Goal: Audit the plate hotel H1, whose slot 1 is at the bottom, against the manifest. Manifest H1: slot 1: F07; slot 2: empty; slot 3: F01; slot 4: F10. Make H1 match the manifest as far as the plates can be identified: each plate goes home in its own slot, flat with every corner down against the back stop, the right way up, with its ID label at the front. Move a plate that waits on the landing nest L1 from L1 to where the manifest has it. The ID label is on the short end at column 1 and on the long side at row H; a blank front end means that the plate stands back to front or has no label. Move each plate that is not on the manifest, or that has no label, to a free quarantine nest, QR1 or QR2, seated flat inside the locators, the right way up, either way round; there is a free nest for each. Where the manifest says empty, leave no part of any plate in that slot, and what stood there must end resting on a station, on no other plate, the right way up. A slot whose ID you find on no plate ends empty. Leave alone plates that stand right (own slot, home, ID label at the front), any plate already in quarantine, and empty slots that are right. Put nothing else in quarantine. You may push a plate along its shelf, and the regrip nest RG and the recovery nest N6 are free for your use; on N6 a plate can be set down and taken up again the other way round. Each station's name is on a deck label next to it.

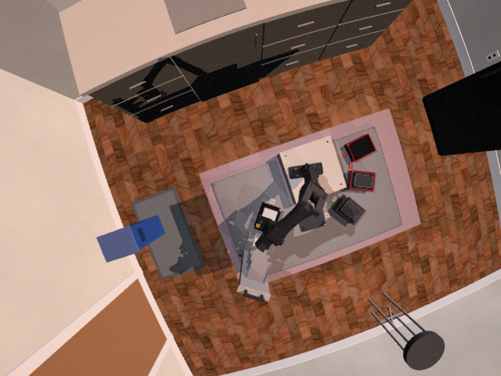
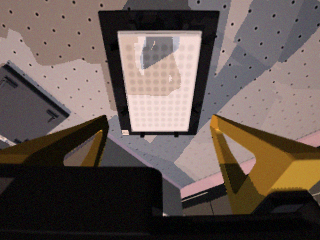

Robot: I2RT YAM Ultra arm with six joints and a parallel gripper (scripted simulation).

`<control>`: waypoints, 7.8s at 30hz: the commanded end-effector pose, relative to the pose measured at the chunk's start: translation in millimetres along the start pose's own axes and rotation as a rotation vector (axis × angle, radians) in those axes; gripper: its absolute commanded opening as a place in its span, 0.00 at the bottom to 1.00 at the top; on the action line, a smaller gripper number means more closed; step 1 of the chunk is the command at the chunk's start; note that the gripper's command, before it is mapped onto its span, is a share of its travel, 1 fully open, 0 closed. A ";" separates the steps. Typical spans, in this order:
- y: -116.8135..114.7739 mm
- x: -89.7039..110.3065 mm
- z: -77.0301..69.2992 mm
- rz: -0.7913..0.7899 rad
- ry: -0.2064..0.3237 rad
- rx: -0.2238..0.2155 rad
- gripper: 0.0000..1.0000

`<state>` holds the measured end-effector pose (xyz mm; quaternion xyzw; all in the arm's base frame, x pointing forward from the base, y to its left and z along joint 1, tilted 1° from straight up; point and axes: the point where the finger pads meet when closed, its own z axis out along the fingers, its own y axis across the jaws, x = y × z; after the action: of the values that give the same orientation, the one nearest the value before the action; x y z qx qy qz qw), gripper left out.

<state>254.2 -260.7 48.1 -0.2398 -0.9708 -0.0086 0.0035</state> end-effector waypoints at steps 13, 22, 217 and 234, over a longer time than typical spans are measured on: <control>-0.9 -4.1 12.5 0.002 -0.019 0.005 1.00; -0.9 -4.3 23.2 0.002 -0.019 0.005 1.00; 20.1 -2.6 -113.8 -0.098 -0.019 0.006 0.86; 70.2 -5.2 -113.7 -0.348 -0.018 0.006 0.86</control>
<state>286.7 -208.5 157.3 -0.0937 -0.9956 -0.0088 0.0028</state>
